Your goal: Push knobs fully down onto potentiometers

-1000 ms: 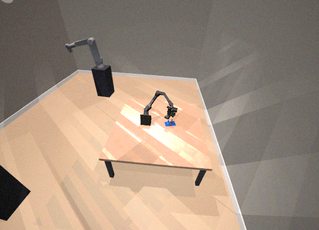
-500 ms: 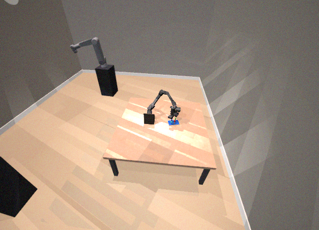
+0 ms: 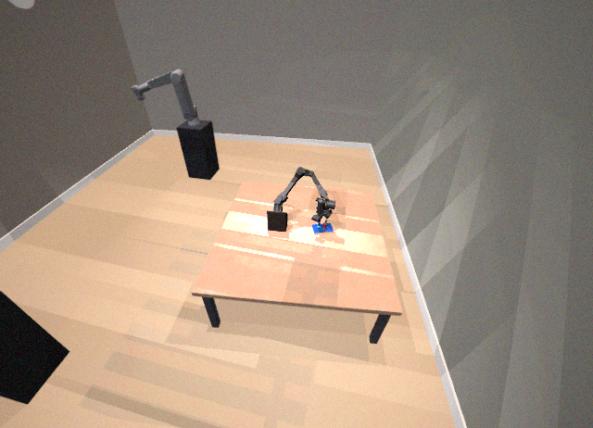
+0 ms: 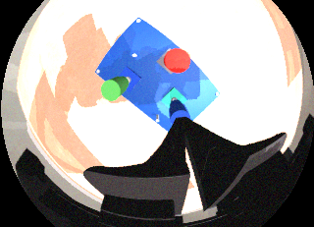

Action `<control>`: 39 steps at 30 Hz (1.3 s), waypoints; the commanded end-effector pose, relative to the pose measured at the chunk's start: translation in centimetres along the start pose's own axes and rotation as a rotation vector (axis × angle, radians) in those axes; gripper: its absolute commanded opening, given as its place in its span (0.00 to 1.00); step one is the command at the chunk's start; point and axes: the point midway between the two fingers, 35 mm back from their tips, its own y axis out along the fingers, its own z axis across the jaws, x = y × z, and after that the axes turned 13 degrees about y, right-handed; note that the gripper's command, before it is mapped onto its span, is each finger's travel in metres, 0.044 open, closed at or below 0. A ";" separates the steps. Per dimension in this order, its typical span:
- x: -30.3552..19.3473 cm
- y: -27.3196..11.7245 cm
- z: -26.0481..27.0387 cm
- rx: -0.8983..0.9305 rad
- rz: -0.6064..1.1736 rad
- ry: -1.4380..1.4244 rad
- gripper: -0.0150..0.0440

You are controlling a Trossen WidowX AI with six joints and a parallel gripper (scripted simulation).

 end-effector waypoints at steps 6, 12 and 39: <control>0.0 0.3 -0.1 0.002 0.003 0.009 0.25; 0.0 0.5 -0.1 0.002 0.003 0.009 0.25; -0.1 0.8 -0.1 0.003 0.003 0.009 0.25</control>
